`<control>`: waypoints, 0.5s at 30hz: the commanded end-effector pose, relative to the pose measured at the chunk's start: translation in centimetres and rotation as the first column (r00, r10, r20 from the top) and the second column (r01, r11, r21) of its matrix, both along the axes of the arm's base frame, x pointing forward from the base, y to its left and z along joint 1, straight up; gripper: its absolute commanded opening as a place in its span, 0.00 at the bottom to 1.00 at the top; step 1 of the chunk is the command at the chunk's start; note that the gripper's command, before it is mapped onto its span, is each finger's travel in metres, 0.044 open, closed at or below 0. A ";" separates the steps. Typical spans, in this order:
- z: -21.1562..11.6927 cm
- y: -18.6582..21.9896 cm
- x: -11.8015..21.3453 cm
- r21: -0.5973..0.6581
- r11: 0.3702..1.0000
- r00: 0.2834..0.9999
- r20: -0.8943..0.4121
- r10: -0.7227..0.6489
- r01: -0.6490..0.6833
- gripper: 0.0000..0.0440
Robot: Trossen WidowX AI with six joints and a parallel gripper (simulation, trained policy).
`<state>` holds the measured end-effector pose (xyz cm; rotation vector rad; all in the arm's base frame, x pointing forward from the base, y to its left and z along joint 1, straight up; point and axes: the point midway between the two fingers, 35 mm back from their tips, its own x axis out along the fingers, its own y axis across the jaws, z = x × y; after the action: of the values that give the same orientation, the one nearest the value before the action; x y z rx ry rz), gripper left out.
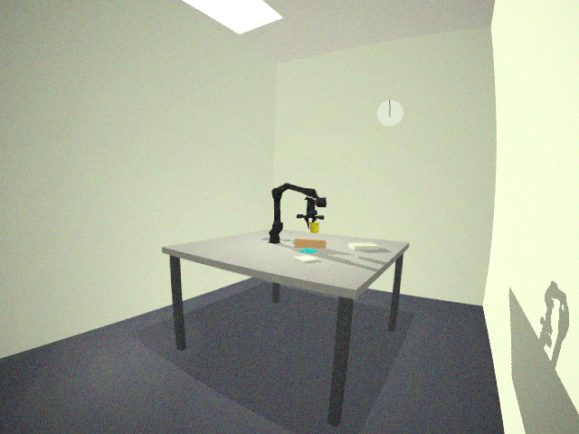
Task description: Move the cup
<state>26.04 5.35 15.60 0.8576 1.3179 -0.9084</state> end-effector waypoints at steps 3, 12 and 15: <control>0.7 -1.1 1.1 -0.001 0.999 0.998 0.046 -0.042 0.042 0.00; 1.1 -3.8 3.2 0.000 0.994 0.987 0.114 -0.110 0.110 0.00; 1.0 -4.8 3.8 -0.001 0.991 0.982 0.133 -0.132 0.133 0.00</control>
<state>29.42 1.14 16.75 0.9884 1.1633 -0.9378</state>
